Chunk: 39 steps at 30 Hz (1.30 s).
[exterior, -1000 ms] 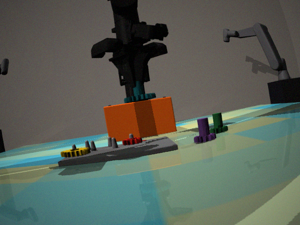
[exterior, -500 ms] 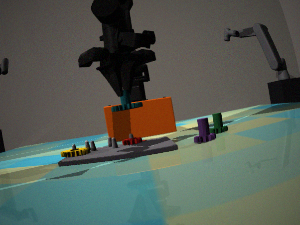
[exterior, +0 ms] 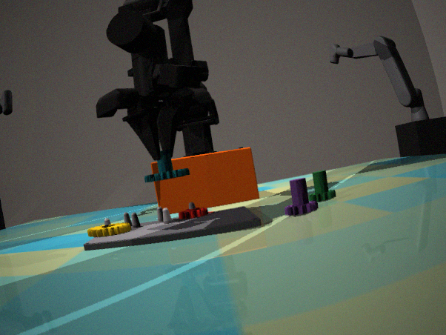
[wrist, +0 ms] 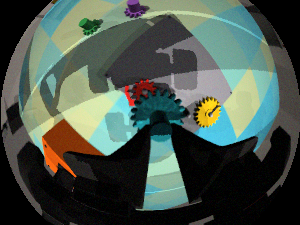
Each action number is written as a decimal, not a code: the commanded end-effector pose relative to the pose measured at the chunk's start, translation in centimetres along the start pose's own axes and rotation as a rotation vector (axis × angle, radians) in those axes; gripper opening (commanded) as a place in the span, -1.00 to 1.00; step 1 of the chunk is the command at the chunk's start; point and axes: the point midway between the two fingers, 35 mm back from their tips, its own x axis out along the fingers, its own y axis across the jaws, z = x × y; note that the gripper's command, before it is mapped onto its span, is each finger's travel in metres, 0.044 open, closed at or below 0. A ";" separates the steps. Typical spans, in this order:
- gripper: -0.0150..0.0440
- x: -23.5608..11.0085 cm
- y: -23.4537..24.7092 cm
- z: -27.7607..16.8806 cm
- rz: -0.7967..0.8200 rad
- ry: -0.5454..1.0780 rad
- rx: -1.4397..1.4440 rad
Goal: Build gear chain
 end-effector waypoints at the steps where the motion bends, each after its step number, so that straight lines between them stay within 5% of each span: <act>1: -0.49 0.4 -0.2 -0.7 0.000 0.006 -0.001; 39: -0.49 0.7 -0.8 -2.1 0.000 0.008 -0.001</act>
